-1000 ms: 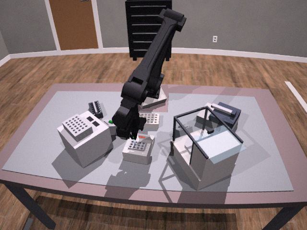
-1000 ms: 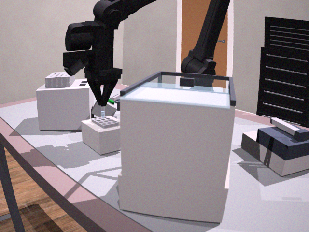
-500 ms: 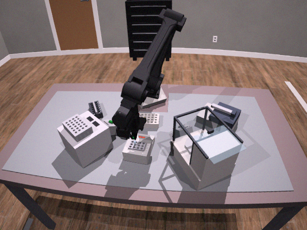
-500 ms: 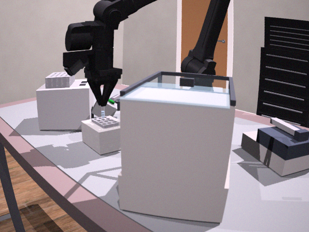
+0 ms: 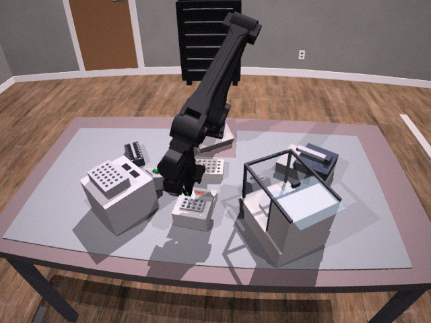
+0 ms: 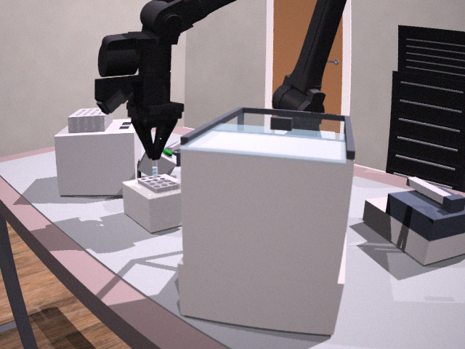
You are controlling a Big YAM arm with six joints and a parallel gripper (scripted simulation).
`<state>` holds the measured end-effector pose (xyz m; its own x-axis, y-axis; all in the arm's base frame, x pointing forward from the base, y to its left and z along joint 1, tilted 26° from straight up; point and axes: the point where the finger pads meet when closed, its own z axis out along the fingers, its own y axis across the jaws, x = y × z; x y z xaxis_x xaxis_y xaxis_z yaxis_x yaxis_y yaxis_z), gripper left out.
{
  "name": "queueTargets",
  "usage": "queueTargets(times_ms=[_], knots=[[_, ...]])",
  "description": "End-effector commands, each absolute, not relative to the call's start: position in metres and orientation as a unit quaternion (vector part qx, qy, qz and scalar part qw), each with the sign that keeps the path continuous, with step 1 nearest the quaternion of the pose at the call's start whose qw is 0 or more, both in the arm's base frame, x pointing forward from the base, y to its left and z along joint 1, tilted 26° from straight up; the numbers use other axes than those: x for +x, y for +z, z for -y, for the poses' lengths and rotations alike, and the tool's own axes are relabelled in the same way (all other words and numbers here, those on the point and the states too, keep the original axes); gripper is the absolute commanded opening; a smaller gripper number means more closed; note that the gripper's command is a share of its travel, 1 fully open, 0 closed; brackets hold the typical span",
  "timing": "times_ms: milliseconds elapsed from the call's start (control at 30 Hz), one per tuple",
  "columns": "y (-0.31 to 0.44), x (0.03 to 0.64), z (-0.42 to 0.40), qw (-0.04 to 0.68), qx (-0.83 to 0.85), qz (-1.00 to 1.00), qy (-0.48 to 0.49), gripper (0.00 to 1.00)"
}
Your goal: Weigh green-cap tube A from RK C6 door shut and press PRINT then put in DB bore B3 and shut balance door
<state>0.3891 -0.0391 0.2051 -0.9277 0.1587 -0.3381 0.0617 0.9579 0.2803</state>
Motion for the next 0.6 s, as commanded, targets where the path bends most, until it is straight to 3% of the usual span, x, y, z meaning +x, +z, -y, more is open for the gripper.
queueTargets(times_ms=[0, 567], knots=[[0.217, 0.396, 0.041, 0.195, 0.056, -0.97, 0.131, 0.09], [0.203, 0.389, 0.041, 0.182, 0.062, -0.972, 0.133, 0.09]])
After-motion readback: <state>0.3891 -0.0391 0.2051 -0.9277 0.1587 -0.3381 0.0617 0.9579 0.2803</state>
